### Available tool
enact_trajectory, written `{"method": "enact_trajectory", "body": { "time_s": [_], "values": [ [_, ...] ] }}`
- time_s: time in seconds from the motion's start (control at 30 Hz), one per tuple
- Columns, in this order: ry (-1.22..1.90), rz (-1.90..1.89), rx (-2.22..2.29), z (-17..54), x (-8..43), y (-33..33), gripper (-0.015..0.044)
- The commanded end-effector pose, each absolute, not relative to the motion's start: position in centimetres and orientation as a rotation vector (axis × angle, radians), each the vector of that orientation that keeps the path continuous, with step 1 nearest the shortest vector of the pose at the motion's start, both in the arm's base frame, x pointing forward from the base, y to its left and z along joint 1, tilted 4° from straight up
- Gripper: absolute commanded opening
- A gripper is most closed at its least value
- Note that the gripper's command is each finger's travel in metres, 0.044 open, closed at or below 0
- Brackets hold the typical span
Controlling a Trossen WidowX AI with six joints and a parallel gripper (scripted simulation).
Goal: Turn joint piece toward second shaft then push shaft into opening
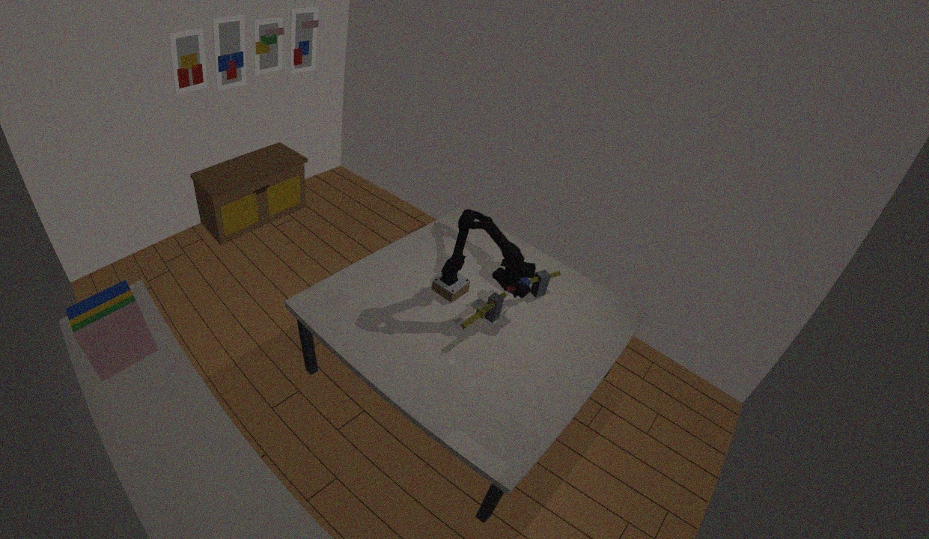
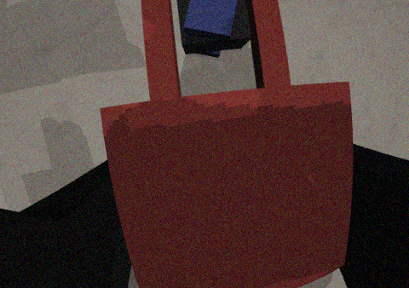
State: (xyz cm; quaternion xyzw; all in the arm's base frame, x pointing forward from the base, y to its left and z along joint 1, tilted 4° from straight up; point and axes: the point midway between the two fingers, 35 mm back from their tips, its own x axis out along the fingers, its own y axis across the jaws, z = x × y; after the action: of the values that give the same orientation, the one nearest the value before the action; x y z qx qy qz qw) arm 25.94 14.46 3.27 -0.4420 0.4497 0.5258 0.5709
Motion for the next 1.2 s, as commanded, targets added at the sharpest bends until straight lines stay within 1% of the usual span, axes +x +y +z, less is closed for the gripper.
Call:
{"method": "enact_trajectory", "body": {
  "time_s": [0.0, 0.07, 0.1, 0.53, 0.97, 1.17],
  "values": [
    [1.055, 1.233, -1.038, 3.3, 25.9, 14.5, 0.0383],
    [1.055, 1.233, -1.038, 3.3, 25.9, 14.5, 0.0436],
    [1.055, 1.233, -1.038, 3.3, 25.9, 14.5, 0.044],
    [1.06, 1.231, -1.041, 3.3, 25.9, 14.5, 0.044],
    [1.366, 1.046, -1.331, 5.8, 25.8, 14.9, 0.044],
    [1.393, 1.019, -1.371, 6.2, 25.8, 15.0, 0.044]
  ]
}}
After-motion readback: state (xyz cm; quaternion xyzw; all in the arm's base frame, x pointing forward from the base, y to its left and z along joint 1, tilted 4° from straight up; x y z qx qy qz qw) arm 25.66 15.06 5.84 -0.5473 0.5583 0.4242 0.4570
